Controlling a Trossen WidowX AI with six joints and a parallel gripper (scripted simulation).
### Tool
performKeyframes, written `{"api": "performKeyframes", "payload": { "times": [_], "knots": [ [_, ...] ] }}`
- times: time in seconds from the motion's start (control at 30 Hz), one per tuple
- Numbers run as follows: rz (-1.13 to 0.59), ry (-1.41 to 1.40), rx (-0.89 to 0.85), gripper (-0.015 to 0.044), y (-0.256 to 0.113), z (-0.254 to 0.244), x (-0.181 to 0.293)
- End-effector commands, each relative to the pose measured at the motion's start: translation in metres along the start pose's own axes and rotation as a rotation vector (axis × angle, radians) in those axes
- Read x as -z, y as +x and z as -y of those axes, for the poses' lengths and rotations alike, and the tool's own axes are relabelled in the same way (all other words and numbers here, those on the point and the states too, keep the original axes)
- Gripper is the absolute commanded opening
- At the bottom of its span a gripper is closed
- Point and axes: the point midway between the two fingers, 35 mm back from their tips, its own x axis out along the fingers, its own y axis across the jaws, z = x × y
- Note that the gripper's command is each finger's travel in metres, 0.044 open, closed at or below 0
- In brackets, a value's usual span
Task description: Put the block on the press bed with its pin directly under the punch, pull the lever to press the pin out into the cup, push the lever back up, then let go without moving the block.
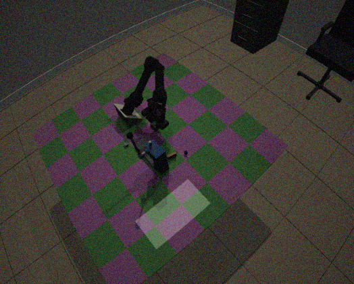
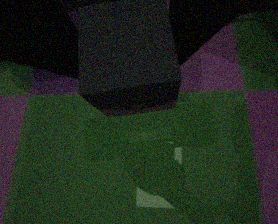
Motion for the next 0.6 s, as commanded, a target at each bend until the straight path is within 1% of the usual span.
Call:
{"api": "performKeyframes", "payload": {
  "times": [0.0,0.57],
  "knots": [
    [-0.025,0.104,0.004,0.0,-0.0001,-0.0001,0.0],
    [-0.11,0.603,0.035,0.0,0.0025,-0.0027,0.0]
  ]
}}
